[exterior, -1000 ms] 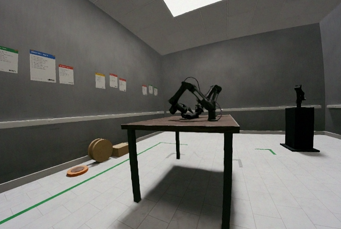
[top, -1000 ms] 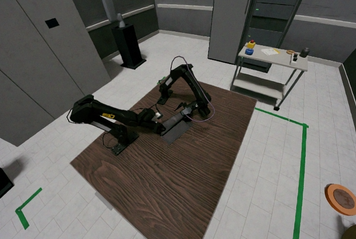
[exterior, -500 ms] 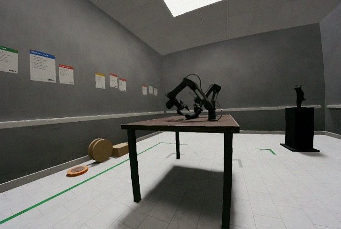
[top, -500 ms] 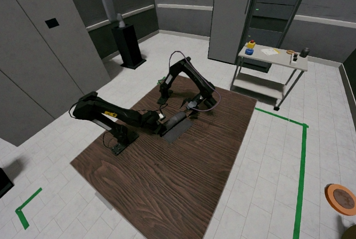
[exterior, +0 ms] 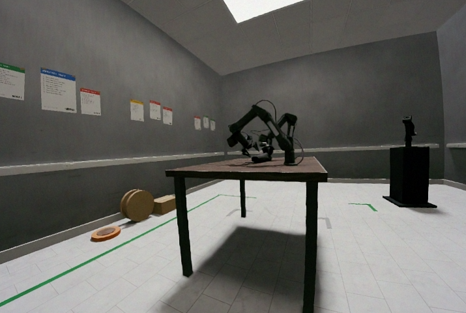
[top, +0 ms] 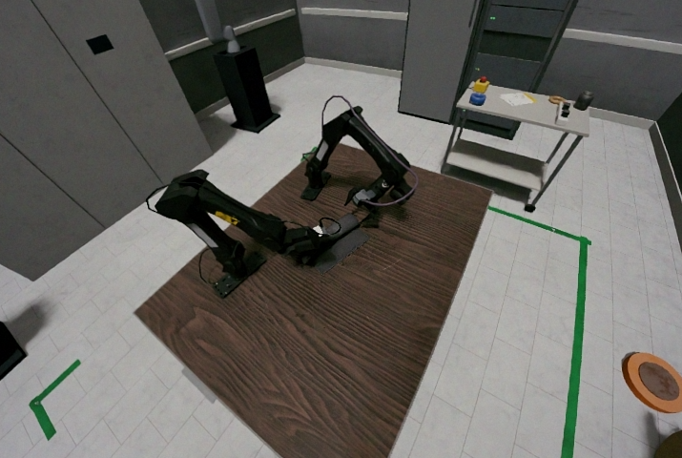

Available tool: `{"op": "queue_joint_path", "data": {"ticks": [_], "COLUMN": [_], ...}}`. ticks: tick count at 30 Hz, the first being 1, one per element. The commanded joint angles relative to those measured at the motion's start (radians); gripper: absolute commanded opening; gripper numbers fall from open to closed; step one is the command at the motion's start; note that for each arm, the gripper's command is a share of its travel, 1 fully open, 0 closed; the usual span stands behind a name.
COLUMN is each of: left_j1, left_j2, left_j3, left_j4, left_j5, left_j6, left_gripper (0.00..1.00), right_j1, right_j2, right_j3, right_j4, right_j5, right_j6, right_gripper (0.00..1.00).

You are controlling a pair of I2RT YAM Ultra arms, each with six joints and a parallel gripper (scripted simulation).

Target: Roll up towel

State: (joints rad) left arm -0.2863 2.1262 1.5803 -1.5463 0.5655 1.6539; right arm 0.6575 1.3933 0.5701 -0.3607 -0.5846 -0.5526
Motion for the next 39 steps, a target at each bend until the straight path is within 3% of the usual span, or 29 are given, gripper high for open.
{"op": "queue_joint_path", "data": {"ticks": [1,12,14,20,26,35,39], "left_j1": [-0.014,-0.025,-0.025,-0.028,-0.029,0.004,0.005], "left_j2": [-0.120,-0.545,-0.545,-0.695,-0.714,-0.610,-0.595], "left_j3": [-0.095,-0.541,-0.541,-0.713,-0.740,-0.615,-0.622], "left_j4": [0.089,0.549,0.549,0.752,0.796,0.701,0.713], "left_j5": [0.033,0.130,0.130,0.165,0.167,0.186,0.188], "left_j6": [0.066,0.109,0.109,0.082,0.065,0.188,0.196], "left_gripper": [0.91,0.95,0.95,0.97,0.98,0.98,0.98], "right_j1": [-0.044,-0.135,-0.135,-0.158,-0.163,-0.164,-0.164], "right_j2": [0.056,0.264,0.264,0.350,0.383,0.416,0.418], "right_j3": [0.079,0.222,0.222,0.281,0.304,0.291,0.291], "right_j4": [-0.082,-0.296,-0.296,-0.399,-0.441,-0.405,-0.405], "right_j5": [-0.135,-0.334,-0.334,-0.391,-0.407,-0.407,-0.408], "right_j6": [-0.019,-0.094,-0.094,-0.152,-0.182,-0.192,-0.194], "right_gripper": [0.30,0.30,0.30,0.30,0.30,0.30,0.30]}}
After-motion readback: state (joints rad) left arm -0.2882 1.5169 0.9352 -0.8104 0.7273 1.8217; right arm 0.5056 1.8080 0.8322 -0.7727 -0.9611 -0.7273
